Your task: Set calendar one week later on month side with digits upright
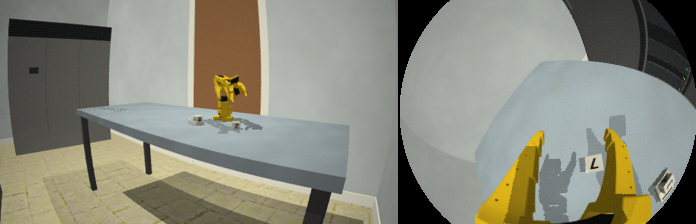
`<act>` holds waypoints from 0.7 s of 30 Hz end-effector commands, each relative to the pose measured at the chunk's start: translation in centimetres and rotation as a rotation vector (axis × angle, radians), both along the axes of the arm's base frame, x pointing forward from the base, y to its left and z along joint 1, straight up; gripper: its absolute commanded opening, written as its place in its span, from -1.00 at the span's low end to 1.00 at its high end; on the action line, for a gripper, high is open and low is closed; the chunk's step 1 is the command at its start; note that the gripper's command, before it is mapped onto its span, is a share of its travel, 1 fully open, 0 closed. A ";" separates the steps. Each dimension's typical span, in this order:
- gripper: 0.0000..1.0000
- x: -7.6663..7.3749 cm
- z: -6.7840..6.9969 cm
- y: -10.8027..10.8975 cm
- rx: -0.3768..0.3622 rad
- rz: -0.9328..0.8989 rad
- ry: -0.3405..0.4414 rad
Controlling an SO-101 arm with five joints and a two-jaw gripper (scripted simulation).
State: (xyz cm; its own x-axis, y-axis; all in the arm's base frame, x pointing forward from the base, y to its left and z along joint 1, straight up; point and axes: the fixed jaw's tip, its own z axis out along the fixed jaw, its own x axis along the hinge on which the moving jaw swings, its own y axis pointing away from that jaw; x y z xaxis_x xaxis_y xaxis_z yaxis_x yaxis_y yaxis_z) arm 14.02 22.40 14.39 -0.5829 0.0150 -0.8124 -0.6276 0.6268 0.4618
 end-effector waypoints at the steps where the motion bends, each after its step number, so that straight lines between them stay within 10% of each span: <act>1: -0.30 -1.4 2.0 -1.8 -0.257 0.073 0.070; 13: -0.30 -1.4 1.8 -1.8 -0.356 0.096 0.087; 21: -0.30 -1.2 -1.3 -1.5 -0.416 0.105 0.120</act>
State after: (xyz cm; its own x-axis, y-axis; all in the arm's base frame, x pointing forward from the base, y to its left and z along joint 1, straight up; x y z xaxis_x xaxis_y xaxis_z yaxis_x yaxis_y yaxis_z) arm 13.05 21.00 14.23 -0.5951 -0.1501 -0.7895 -0.6455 0.6746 0.3582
